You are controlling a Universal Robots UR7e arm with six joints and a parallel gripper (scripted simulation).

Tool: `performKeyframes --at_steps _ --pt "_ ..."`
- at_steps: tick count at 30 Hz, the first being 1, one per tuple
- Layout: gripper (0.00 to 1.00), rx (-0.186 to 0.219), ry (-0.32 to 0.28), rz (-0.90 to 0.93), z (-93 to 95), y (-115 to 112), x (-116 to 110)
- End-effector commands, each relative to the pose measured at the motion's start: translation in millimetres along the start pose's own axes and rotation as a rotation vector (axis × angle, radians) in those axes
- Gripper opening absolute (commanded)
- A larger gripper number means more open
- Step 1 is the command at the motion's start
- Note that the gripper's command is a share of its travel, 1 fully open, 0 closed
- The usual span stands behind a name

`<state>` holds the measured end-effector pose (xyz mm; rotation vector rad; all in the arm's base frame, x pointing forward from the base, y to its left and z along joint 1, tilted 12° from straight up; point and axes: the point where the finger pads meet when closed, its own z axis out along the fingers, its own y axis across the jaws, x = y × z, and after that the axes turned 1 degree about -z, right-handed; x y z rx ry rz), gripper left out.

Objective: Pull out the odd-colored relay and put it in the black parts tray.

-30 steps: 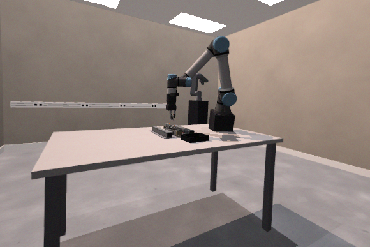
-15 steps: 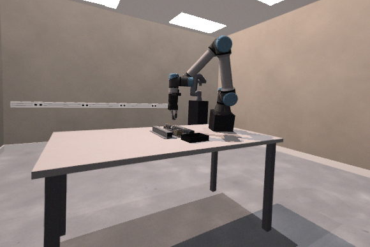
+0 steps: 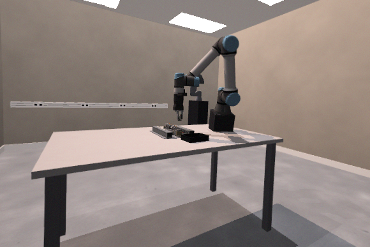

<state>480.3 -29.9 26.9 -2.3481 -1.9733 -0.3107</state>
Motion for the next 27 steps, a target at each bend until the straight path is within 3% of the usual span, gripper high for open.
performKeyframes --at_steps 1,13,15,27 --pt "0.00 -0.002 -0.001 0.008 -0.8 -3.6 25.8" --pt "0.00 -0.002 -0.001 0.008 -1.4 -15.2 94.8" --pt "0.00 -0.002 -0.001 0.008 -1.4 -15.2 94.8" --pt "0.00 -0.002 -0.001 0.008 -1.8 -23.7 145.7"
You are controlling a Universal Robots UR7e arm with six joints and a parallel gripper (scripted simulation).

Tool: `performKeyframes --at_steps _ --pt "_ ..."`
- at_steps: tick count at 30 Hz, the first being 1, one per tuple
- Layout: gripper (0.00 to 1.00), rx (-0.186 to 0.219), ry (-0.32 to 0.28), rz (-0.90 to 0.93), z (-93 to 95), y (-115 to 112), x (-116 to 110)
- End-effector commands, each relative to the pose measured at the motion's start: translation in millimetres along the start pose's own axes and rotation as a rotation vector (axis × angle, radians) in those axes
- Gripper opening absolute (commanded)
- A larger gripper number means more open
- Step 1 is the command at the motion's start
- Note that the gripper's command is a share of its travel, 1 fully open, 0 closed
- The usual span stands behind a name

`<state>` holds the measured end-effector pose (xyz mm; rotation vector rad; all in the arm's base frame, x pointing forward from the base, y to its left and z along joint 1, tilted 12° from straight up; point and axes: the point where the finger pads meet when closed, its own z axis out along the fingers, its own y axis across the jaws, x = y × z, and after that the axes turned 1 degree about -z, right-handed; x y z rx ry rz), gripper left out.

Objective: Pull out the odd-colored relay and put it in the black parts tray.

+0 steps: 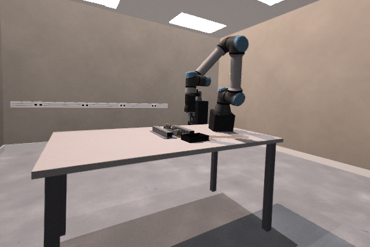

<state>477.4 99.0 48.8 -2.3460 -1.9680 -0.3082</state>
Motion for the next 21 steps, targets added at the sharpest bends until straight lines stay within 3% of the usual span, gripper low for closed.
performKeyframes --at_steps 1,21 --pt "0.00 -0.006 -0.004 0.005 -2.4 -0.1 20.2" --pt "0.00 -0.007 -0.004 0.005 -2.5 -3.8 41.5"
